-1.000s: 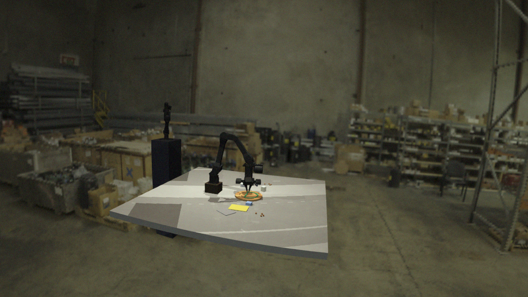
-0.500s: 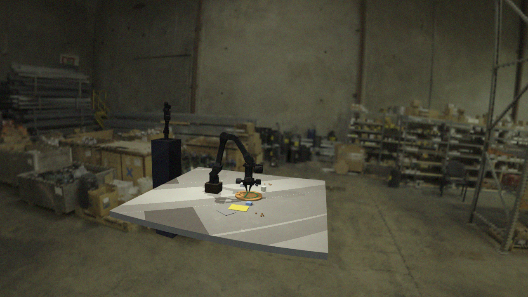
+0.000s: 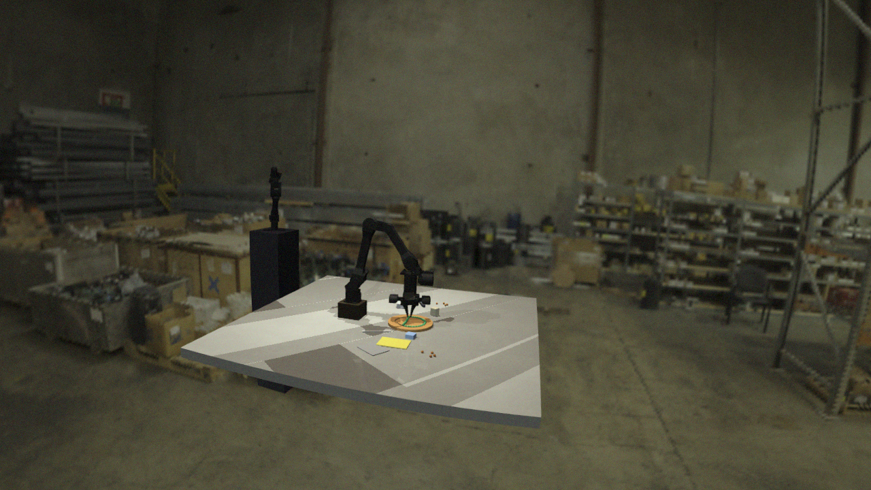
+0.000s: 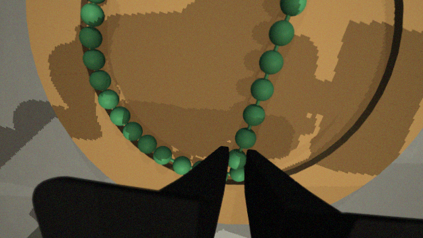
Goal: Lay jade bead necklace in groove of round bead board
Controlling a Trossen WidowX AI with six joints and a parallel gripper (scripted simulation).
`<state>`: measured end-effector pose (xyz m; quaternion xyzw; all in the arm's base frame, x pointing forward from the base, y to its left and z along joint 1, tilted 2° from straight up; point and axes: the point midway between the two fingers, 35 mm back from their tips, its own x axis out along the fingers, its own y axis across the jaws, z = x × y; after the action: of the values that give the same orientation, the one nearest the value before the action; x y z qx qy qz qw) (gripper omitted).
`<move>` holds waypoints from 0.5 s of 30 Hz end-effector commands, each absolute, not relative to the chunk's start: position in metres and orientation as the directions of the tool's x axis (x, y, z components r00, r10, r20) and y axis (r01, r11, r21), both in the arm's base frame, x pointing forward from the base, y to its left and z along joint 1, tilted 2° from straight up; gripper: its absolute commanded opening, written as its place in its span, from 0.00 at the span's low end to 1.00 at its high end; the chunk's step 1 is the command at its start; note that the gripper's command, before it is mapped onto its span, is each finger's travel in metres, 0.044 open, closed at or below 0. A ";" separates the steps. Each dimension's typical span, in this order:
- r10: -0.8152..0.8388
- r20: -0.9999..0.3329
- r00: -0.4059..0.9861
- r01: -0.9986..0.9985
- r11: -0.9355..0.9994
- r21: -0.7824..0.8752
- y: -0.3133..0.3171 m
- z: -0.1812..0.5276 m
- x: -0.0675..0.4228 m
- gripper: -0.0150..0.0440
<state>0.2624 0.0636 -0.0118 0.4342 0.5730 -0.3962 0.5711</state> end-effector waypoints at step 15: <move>0.046 -0.999 0.023 0.951 0.306 0.036 0.068 -0.006 0.245 0.25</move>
<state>0.2525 0.0664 -0.0045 0.4354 0.5724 -0.3965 0.5706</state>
